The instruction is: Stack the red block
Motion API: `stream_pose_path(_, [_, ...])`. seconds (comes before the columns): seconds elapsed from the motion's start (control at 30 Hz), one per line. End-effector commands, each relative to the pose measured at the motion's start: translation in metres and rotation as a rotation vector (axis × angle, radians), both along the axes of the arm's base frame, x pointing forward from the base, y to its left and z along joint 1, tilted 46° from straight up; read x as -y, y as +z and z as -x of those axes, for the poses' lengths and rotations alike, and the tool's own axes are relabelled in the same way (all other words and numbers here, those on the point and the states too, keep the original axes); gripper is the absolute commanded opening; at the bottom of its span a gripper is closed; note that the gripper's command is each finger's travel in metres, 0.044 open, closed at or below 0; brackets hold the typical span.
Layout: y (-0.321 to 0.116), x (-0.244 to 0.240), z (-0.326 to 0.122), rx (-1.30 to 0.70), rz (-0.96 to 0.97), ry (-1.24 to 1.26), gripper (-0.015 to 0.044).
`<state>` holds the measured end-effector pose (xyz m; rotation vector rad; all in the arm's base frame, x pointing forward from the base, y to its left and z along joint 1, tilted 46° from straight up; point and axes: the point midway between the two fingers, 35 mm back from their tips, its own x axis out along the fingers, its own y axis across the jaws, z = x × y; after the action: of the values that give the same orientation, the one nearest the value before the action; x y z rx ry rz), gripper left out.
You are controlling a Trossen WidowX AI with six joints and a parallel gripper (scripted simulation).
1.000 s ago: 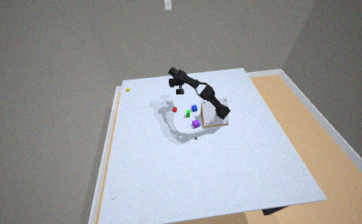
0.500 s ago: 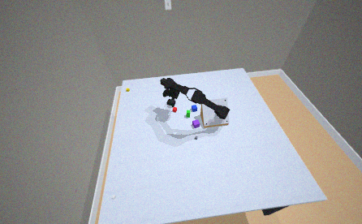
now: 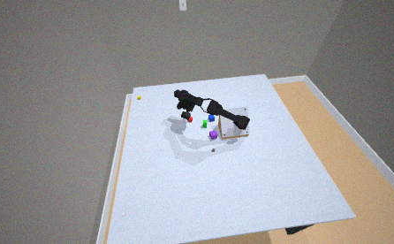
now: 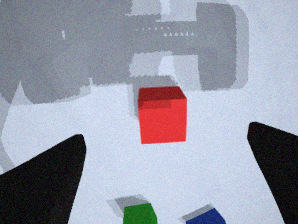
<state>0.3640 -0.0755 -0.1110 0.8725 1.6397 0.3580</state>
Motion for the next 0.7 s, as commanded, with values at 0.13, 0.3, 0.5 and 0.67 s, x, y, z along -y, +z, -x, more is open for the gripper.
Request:
stream_pose_path(0.13, [-0.006, -0.009, 0.003, -0.012, -0.010, -0.006, 0.0440])
stream_pose_path(0.3, [-0.011, -0.014, 0.003, -0.012, -0.010, -0.006, 0.0440])
stream_pose_path(0.5, [-0.018, -0.021, 0.004, -0.012, -0.010, -0.006, 0.0440])
stream_pose_path(0.67, [-0.024, -0.027, 0.004, -0.012, -0.010, -0.006, 0.0440])
